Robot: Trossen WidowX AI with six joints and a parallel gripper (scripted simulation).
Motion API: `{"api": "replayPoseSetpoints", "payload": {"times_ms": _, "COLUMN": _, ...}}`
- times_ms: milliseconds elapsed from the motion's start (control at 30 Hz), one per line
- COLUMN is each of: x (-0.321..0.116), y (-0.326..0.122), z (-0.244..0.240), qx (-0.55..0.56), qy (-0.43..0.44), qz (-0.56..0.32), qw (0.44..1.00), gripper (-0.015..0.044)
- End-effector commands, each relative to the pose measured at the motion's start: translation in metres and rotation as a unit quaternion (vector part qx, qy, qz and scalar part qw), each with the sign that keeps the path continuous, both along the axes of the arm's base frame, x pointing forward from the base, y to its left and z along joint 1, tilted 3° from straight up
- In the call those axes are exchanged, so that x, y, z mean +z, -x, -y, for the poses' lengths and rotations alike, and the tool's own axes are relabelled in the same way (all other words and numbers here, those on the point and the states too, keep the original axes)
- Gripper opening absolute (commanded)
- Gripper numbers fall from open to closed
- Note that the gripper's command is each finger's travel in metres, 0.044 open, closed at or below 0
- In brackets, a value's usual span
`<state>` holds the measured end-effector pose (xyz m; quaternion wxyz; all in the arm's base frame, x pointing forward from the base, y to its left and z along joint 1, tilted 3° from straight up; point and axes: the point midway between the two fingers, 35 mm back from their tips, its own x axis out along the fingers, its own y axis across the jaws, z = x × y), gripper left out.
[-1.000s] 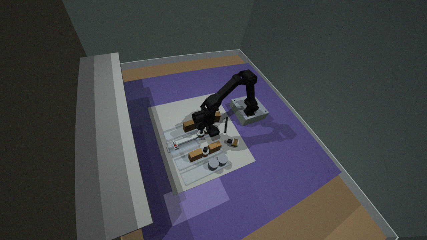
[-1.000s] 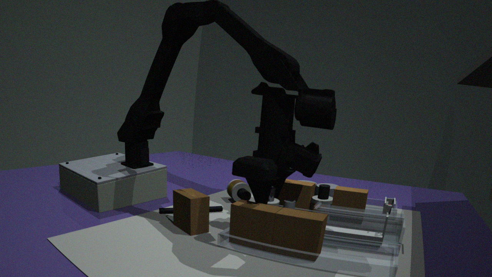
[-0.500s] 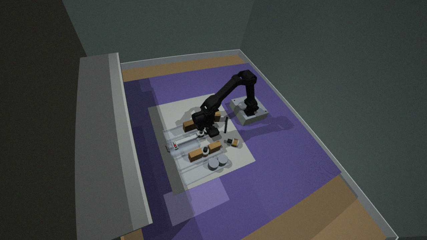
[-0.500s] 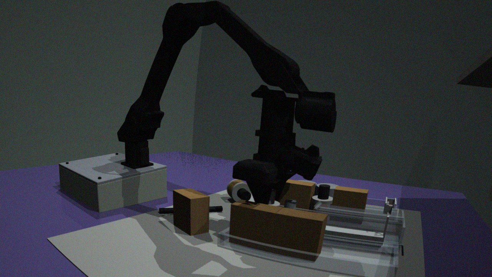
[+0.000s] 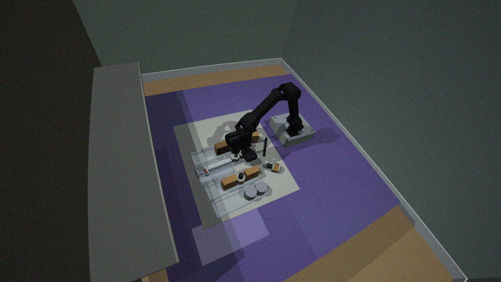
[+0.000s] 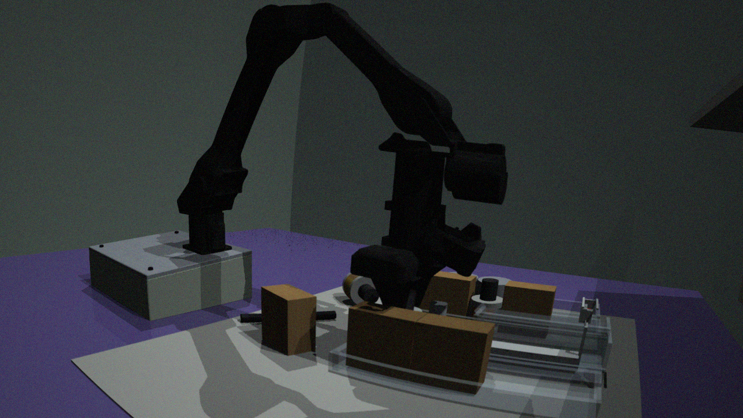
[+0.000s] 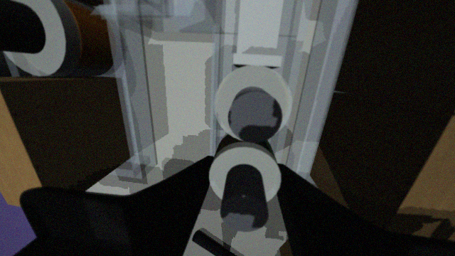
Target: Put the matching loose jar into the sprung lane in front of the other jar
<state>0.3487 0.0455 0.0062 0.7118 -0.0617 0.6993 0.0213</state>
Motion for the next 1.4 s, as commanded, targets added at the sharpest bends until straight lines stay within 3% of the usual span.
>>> {"api": "replayPoseSetpoints", "payload": {"times_ms": 0, "x": 0.0, "y": -0.005, "z": -0.0005, "qx": 0.003, "qy": -0.001, "qz": 0.01, "qw": 1.0, "gripper": 0.0}}
{"api": "replayPoseSetpoints", "payload": {"times_ms": 1367, "x": -0.0087, "y": 0.0002, "z": 0.0007, "qx": 0.003, "qy": -0.001, "qz": 0.01, "qw": 1.0, "gripper": 0.0}}
